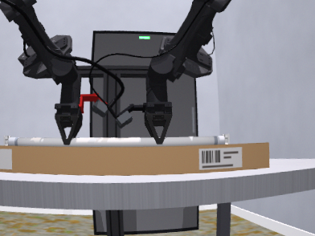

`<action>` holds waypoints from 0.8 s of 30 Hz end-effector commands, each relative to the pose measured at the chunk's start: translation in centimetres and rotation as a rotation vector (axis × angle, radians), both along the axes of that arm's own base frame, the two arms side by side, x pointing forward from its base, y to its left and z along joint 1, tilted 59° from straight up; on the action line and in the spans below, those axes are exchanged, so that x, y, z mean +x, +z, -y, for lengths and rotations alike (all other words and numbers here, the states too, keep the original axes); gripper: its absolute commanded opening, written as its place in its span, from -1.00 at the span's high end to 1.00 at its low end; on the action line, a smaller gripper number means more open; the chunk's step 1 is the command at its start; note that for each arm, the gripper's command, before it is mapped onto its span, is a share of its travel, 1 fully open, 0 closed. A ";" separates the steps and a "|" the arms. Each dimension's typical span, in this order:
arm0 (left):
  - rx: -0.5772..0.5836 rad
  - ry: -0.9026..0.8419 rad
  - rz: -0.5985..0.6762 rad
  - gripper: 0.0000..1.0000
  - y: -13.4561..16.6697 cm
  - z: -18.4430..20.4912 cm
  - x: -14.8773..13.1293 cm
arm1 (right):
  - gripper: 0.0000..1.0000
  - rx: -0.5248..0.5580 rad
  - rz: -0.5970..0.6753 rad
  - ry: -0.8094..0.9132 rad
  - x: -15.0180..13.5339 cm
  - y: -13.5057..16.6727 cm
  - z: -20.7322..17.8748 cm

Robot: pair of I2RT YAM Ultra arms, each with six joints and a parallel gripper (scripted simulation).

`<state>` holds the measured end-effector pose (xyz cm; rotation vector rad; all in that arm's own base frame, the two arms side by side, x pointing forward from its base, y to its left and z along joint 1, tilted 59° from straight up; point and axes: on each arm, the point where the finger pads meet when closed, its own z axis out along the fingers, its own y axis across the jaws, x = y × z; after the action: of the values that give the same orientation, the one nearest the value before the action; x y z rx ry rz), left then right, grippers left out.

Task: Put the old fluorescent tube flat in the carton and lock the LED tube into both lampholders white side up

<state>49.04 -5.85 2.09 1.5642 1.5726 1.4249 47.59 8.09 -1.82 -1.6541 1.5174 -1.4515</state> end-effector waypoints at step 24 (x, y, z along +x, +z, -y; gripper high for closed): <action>0.026 -0.053 -0.032 0.02 -1.5 1.2 -1.1 | 0.78 -0.071 -0.090 0.029 -2.9 -3.7 0.3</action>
<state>48.45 -5.73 1.20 1.5825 1.5491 1.4384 47.58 8.08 -1.84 -1.6382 1.4838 -1.4645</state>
